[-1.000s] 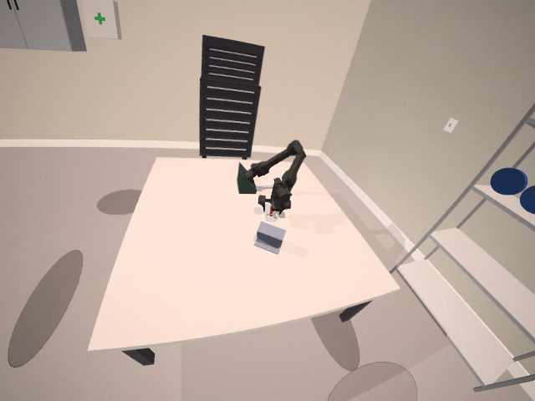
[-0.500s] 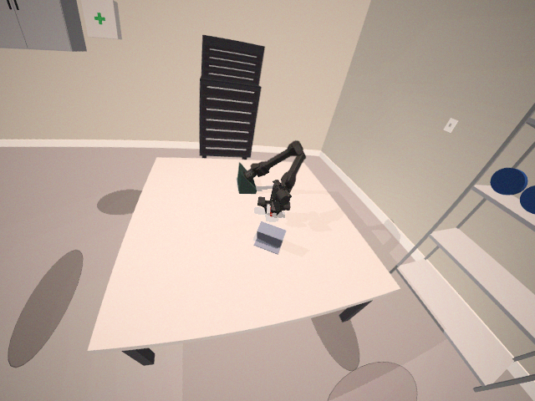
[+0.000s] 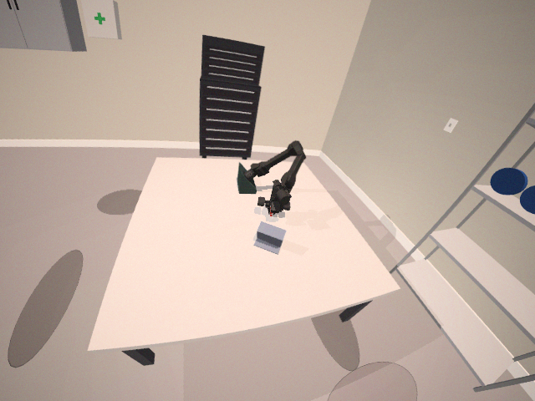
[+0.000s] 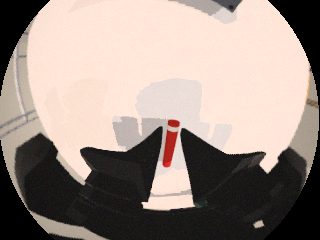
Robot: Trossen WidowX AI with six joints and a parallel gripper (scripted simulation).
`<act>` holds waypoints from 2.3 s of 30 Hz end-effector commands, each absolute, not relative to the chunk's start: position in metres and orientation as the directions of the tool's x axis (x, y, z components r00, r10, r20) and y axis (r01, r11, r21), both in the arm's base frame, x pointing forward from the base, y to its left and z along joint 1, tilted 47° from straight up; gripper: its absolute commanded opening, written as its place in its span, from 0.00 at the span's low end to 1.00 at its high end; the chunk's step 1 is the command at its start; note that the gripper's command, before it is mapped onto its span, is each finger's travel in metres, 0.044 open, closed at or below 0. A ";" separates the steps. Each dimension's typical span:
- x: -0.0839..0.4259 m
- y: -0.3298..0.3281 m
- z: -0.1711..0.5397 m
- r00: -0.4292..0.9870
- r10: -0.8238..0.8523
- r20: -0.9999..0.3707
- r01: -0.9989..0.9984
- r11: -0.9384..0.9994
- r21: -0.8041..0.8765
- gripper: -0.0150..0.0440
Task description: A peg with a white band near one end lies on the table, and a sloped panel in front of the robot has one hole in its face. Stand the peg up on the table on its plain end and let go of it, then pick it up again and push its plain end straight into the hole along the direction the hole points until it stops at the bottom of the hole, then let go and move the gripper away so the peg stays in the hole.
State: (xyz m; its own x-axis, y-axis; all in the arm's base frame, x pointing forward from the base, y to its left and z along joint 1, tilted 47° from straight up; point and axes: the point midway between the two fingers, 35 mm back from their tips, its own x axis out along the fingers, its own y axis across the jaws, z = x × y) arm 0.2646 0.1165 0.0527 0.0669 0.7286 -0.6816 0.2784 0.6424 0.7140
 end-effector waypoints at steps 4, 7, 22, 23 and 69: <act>0.265 0.116 0.052 0.067 0.726 -0.684 0.282 0.644 0.711 0.40; 0.265 0.116 0.052 0.067 0.726 -0.684 0.282 0.644 0.711 0.36; 0.263 0.114 0.055 0.113 0.716 -0.689 0.279 0.643 0.713 0.34; 0.262 0.114 0.056 0.122 0.713 -0.690 0.279 0.643 0.713 0.34; 0.241 0.103 0.075 0.491 0.543 -0.681 0.280 0.642 0.714 0.34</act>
State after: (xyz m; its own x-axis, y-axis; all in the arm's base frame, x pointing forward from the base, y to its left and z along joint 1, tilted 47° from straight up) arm 0.2427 0.1033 0.0737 0.4648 0.5588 -0.6868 0.2789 0.6438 0.7126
